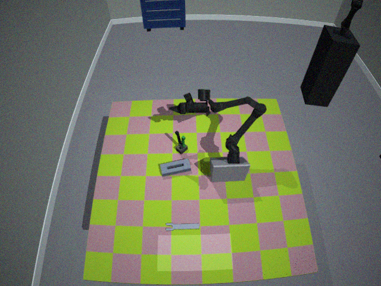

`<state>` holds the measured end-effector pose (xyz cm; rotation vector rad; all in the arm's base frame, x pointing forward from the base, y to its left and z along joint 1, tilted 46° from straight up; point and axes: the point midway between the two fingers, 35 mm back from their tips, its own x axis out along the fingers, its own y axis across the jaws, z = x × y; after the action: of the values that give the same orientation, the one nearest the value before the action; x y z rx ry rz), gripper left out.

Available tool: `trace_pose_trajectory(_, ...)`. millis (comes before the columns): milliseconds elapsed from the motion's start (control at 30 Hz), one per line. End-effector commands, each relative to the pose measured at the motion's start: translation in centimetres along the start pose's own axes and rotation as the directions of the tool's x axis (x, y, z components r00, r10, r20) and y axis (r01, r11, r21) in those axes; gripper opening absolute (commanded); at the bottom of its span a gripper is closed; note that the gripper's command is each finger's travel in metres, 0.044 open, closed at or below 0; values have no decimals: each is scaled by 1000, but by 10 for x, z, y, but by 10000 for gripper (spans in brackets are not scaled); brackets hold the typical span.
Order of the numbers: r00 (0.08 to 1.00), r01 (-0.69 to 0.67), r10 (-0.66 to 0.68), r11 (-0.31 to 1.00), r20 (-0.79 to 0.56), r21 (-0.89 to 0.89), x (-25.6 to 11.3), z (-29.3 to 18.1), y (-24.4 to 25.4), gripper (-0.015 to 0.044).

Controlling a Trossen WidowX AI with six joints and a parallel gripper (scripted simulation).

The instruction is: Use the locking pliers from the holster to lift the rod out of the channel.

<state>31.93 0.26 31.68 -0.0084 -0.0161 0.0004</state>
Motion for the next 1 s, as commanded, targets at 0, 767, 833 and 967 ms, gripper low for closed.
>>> trace_pose_trajectory(0,982,-4,2,1000,-190,-12,18,-44,12,440)
trace_pose_trajectory(767,122,-766,-696,388,-708,-513,-86,-307,75,440)
trace_pose_trajectory(833,122,-766,-696,388,-708,-513,-86,-307,75,440)
trace_pose_trajectory(967,122,-766,-696,388,-708,-513,-87,-304,72,440)
